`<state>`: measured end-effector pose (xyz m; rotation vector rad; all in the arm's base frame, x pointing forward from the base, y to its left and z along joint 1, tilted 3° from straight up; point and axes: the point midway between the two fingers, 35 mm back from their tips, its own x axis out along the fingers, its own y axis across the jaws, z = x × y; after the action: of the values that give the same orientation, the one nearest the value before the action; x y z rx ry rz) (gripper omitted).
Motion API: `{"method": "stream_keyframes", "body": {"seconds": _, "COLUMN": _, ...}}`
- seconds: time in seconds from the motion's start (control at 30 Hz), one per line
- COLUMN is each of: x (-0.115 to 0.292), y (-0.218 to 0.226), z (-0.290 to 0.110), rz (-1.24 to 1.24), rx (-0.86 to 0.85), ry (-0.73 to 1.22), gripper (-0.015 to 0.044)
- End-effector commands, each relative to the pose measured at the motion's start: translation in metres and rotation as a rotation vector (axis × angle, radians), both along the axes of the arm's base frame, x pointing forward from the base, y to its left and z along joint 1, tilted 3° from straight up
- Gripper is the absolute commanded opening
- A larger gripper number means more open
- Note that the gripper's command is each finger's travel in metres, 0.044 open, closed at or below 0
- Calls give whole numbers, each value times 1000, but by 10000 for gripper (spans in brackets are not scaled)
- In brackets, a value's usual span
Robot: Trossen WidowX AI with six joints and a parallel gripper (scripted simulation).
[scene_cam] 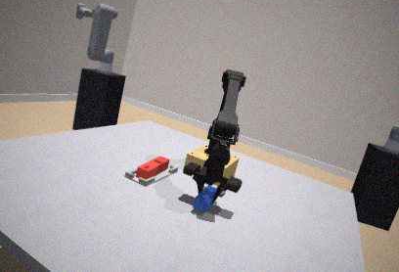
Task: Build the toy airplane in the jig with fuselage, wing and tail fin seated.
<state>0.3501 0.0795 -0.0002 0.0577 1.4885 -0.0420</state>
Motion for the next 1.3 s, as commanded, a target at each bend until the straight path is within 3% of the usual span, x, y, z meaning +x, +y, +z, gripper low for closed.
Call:
{"method": "stream_keyframes", "body": {"seconds": 0.0, "x": 0, "y": 0, "z": 1, "rz": -3, "rx": -2, "ry": 1, "gripper": 52}}
{"method": "stream_keyframes", "body": {"seconds": 0.07, "x": 0, "y": 0, "z": 4, "rz": -5, "rx": -1, "ry": 4, "gripper": 0}}
{"method": "stream_keyframes", "body": {"seconds": 1.27, "x": -6, "y": 0, "z": 111, "rz": -6, "rx": -2, "ry": -2, "gripper": 0}}
